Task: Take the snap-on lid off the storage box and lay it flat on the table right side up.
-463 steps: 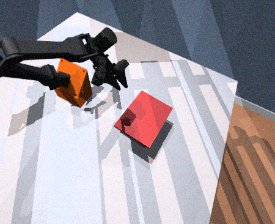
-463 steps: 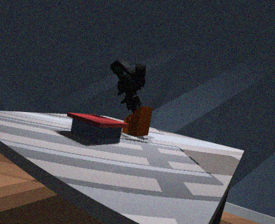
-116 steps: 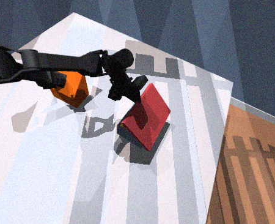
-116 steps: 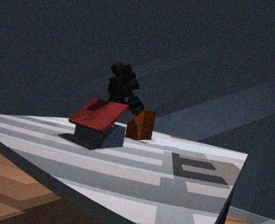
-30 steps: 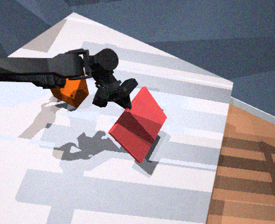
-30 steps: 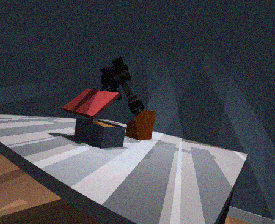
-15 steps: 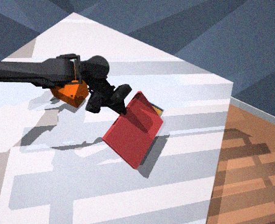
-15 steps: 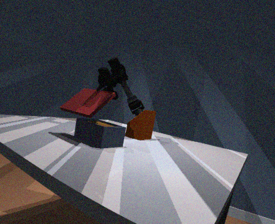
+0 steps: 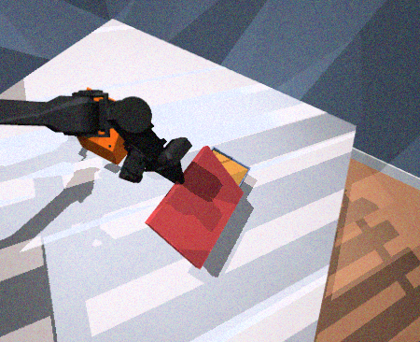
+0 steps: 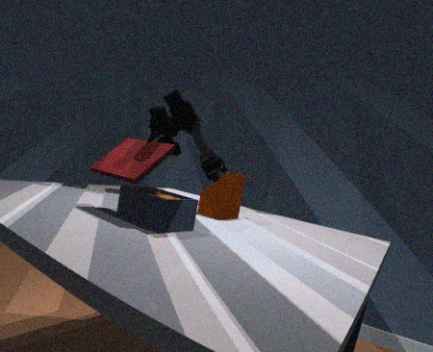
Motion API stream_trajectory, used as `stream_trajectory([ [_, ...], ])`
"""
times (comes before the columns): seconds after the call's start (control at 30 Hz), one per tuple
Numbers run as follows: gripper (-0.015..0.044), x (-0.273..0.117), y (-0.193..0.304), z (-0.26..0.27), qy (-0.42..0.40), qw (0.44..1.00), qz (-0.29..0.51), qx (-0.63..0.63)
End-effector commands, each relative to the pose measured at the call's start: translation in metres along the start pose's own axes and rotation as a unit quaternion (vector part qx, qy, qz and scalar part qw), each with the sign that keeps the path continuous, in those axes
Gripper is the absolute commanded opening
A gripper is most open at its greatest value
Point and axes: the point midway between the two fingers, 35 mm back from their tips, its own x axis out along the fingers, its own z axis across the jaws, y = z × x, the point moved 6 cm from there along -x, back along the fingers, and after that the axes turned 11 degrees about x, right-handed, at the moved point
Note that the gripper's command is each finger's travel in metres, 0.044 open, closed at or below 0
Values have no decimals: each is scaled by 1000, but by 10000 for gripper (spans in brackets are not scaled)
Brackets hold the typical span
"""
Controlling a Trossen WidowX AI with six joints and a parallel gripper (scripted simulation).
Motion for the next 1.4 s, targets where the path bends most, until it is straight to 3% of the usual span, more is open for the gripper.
stream_trajectory([
  [0.0,0,-3,-9,3,-6,1000,3,2],
  [1.37,0,-10,-91,12,-6,1000,2,1],
])
